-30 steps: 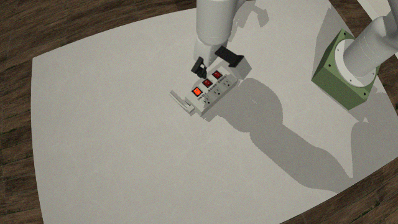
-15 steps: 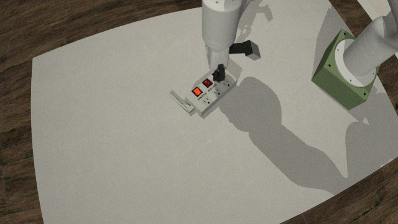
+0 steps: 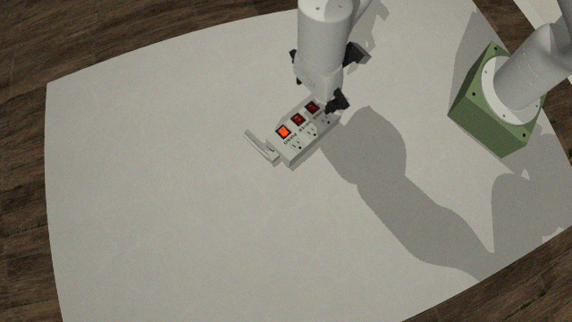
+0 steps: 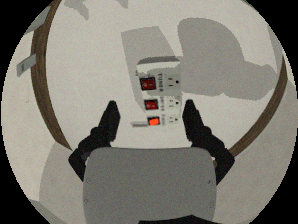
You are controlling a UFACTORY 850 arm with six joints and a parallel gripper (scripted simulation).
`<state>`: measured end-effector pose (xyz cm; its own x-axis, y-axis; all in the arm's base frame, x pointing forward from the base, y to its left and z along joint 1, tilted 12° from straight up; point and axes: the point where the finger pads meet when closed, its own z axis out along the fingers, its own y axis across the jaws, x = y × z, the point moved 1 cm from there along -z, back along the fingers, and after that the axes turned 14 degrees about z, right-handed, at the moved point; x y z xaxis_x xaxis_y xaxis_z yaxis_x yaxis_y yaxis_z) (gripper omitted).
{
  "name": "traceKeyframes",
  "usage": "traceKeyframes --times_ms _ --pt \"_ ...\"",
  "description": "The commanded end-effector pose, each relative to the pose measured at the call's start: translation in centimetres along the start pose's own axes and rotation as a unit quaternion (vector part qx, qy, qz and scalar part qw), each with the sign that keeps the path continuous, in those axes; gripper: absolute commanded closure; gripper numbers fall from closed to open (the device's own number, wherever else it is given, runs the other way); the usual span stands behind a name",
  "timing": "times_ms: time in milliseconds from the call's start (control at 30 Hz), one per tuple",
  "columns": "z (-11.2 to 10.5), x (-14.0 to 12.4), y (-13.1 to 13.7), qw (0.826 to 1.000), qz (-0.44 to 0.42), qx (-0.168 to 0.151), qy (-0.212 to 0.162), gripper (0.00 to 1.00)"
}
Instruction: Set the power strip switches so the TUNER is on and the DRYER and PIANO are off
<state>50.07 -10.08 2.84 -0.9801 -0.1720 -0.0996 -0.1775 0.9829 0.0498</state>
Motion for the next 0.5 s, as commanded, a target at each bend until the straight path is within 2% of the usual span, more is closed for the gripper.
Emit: traceKeyframes --times_ms 0,233,267,467 --pt "0.18 0.26 -0.13 0.998 -0.035 -0.026 -0.047 0.0" --pt "0.26 0.35 -0.14 0.997 -0.048 -0.025 -0.047 0.0" --pt "0.26 0.35 -0.14 0.997 -0.048 -0.025 -0.047 1.0" --pt "0.26 0.35 -0.14 0.997 -0.048 -0.025 -0.047 1.0"
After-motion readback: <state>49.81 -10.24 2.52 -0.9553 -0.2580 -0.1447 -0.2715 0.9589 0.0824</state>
